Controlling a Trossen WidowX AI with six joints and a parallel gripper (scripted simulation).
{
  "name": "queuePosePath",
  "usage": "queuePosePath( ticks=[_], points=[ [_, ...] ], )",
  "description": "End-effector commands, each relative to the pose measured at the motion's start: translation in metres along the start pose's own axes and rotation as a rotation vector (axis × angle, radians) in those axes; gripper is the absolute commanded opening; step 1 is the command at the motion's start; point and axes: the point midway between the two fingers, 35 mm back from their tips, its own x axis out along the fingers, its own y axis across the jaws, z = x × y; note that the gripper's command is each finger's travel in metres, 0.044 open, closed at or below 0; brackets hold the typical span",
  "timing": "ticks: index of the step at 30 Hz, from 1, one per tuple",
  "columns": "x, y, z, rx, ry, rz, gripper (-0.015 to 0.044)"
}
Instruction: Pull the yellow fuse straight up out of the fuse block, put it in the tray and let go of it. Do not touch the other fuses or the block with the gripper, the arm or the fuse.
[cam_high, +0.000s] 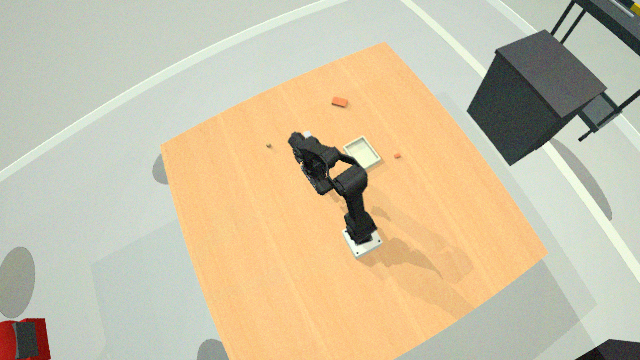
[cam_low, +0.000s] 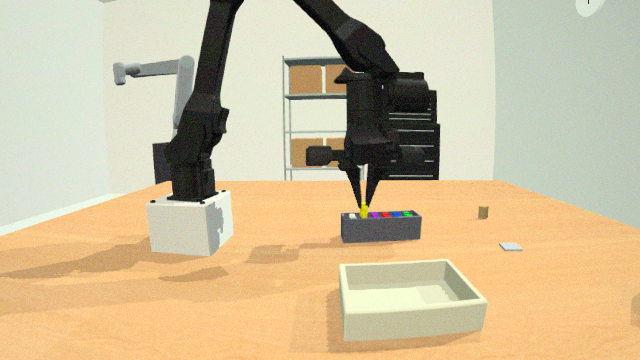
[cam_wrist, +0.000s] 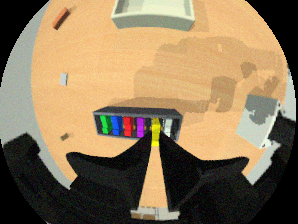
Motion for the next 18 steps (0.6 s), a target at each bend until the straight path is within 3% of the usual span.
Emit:
queuePosePath(
  ticks=[1, 18],
  points=[
    [-0.0043, 0.0026, 0.0002, 0.003, -0.002, 0.008, 0.0000],
    [-0.0128, 0.0023, 0.0003, 0.004, -0.003, 0.008, 0.0000]
  ],
)
